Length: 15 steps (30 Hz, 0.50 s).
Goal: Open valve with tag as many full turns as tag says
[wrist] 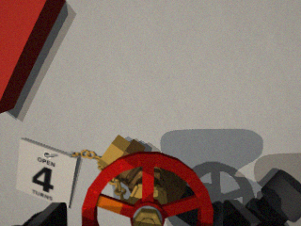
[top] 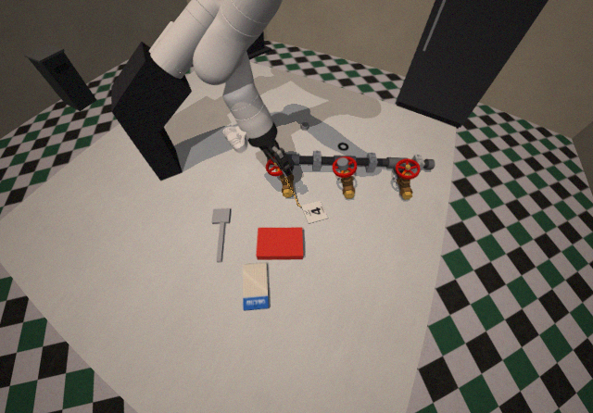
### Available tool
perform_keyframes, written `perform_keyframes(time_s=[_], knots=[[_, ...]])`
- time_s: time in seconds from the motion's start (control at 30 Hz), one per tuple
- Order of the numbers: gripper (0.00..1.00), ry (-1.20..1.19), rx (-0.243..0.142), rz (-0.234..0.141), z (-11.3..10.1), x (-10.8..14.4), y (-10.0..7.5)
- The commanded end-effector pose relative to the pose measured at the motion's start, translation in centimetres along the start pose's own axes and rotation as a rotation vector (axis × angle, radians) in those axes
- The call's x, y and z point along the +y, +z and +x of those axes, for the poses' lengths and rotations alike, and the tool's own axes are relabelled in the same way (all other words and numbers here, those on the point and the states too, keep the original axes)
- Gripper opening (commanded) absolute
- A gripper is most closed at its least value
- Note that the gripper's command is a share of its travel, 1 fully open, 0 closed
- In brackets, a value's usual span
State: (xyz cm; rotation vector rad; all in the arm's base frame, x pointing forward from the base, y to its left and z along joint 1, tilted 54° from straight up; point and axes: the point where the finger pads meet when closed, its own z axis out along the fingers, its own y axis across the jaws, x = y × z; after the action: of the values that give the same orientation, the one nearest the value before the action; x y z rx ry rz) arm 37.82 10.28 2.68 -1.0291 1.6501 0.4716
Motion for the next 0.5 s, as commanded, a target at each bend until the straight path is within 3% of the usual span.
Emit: perform_keyframes(time_s=[0.0,0.47], knots=[[1.00,0.092,0.004,-0.004,0.13,0.13,-0.06],[1.00,0.451,0.005,-0.002,0.20,0.03,-0.03]])
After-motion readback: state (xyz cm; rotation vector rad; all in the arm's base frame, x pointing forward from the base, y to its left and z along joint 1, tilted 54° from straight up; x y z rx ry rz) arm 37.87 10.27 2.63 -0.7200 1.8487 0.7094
